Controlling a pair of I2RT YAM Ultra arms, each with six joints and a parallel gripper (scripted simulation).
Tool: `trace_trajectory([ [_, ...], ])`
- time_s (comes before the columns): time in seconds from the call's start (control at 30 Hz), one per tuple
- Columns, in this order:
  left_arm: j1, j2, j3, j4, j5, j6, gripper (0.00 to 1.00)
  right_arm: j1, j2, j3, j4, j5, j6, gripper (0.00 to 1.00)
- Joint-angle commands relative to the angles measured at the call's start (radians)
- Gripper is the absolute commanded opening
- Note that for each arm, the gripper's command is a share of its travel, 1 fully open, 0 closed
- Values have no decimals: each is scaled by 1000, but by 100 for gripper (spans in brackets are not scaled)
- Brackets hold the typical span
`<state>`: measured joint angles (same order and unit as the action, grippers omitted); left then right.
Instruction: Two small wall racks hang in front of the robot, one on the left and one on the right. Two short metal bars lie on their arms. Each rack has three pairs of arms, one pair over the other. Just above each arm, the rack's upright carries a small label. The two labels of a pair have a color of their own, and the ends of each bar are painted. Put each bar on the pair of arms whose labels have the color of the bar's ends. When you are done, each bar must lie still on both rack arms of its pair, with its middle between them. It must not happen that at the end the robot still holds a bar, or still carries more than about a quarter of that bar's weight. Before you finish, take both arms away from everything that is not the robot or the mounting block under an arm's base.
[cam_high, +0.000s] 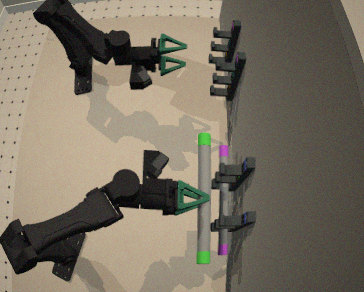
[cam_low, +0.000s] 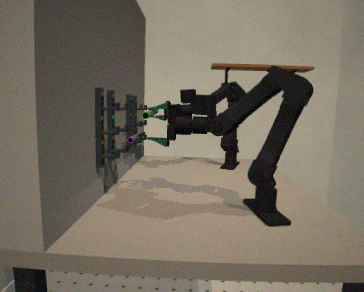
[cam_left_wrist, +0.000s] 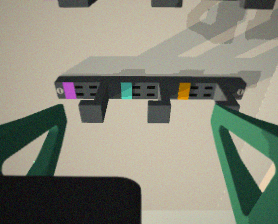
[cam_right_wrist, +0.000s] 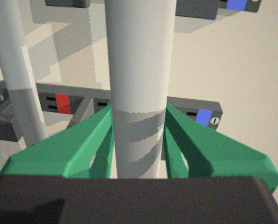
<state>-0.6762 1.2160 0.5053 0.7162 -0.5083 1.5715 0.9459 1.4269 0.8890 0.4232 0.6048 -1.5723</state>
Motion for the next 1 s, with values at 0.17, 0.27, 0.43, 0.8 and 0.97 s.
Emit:
trace_trajectory([
  [0.17, -9, 6, -10, 11, -6, -1, 100, 11, -8, -5, 107, 11, 5, 0],
  [0.27, -9, 6, -10, 11, -6, -1, 100, 11, -4, -11, 116, 12, 5, 0],
  [0.43, -9, 6, -10, 11, -6, -1, 100, 11, 1, -21, 131, 12, 5, 0],
  [0.8, -9, 6, -10, 11, -6, -1, 100, 13, 17, -21, 148, 13, 5, 0],
  [0.97, -9, 6, -10, 11, -6, -1, 100, 14, 29, -15, 154, 14, 5, 0],
])
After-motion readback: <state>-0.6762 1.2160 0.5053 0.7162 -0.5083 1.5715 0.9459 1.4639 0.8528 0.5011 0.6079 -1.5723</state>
